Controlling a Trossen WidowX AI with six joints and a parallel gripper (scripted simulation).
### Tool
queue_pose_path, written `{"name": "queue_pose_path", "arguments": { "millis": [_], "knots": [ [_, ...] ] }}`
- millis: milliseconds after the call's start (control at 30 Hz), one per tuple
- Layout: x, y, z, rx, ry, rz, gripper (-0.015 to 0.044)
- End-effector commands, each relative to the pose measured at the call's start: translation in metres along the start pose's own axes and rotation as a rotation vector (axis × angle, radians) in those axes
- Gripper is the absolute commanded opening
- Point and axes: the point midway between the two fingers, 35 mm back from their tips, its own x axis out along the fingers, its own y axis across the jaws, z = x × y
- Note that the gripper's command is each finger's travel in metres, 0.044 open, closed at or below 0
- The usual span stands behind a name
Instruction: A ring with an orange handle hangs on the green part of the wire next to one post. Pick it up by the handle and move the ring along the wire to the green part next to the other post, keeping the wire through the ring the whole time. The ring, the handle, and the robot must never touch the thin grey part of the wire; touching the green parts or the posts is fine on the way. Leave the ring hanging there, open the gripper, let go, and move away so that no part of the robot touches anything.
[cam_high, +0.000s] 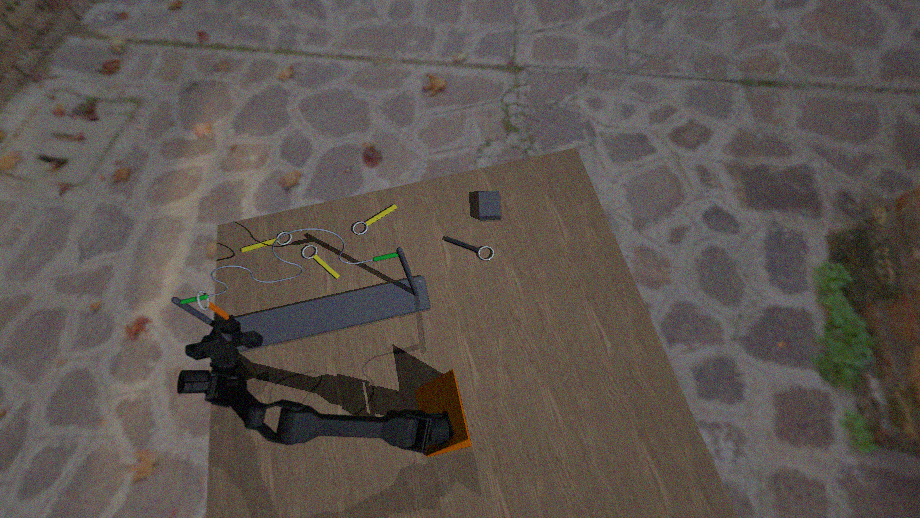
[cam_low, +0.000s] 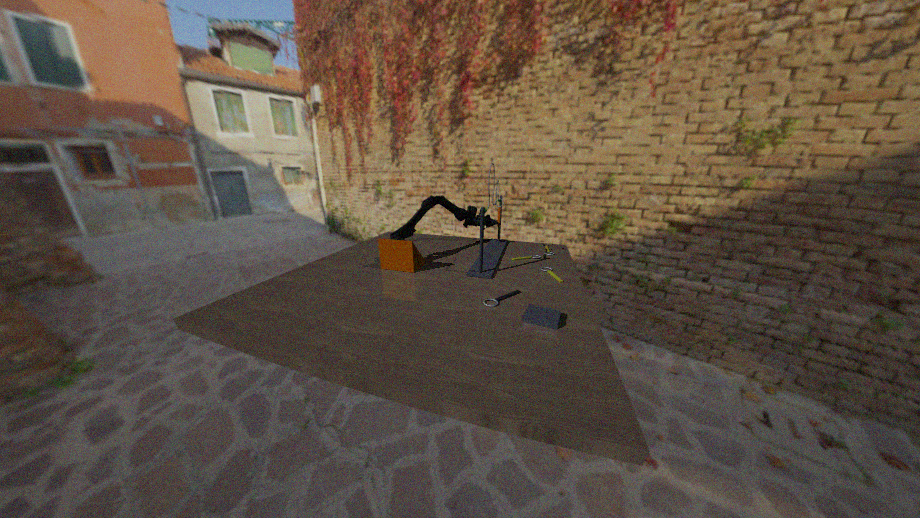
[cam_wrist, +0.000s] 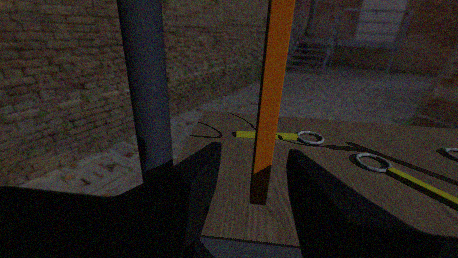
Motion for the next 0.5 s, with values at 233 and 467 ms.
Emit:
{"name": "queue_pose_path", "arguments": {
  "millis": [233, 467],
  "knots": [
    [0.02, -0.001, -0.007, -0.015, 0.008, 0.0, 0.016],
    [0.031, -0.002, -0.007, -0.015, 0.007, 0.001, 0.016]
  ]
}}
